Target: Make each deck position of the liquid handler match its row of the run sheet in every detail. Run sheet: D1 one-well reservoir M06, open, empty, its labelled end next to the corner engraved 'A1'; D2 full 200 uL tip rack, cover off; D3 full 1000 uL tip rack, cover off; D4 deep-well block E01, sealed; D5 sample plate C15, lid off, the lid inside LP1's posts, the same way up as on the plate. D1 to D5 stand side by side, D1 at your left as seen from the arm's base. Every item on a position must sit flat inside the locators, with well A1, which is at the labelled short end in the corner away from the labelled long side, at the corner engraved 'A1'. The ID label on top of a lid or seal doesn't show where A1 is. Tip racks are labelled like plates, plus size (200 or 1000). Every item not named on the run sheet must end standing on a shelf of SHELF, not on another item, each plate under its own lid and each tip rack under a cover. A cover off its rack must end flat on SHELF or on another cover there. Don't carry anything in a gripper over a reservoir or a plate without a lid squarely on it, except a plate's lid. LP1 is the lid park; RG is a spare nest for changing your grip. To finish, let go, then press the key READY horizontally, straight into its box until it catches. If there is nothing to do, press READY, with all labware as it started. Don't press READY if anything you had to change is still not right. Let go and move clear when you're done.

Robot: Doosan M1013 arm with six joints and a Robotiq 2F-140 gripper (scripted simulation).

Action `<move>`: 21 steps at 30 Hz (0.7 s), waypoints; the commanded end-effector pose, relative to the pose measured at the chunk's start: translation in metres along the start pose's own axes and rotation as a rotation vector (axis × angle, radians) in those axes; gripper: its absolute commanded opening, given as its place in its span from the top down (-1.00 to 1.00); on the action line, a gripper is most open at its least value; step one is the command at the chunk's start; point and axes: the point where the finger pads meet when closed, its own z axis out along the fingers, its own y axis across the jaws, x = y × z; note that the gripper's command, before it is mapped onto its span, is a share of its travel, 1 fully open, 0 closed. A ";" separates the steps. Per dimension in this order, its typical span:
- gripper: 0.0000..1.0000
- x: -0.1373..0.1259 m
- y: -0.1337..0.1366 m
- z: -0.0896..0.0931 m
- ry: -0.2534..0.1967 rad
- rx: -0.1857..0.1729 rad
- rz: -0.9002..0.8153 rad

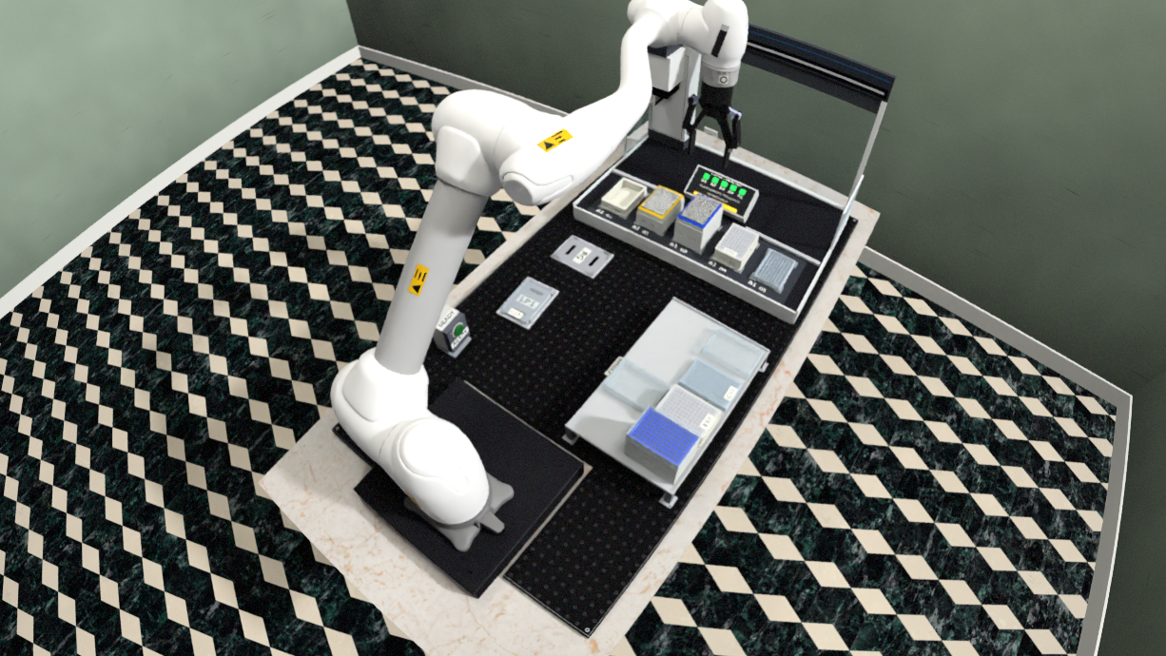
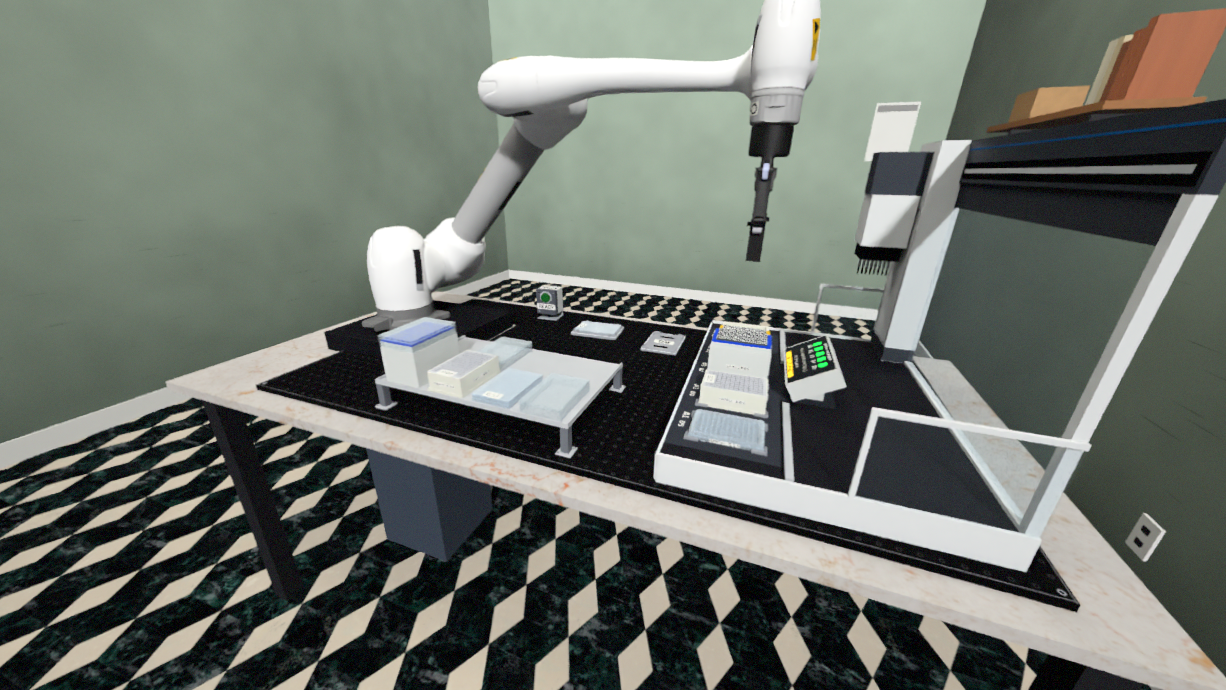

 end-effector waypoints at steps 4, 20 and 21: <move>0.80 -0.010 0.000 -0.003 0.002 0.000 -0.040; 0.80 -0.078 -0.002 0.012 0.002 0.000 -0.320; 0.80 -0.082 -0.002 0.013 0.002 0.000 -0.340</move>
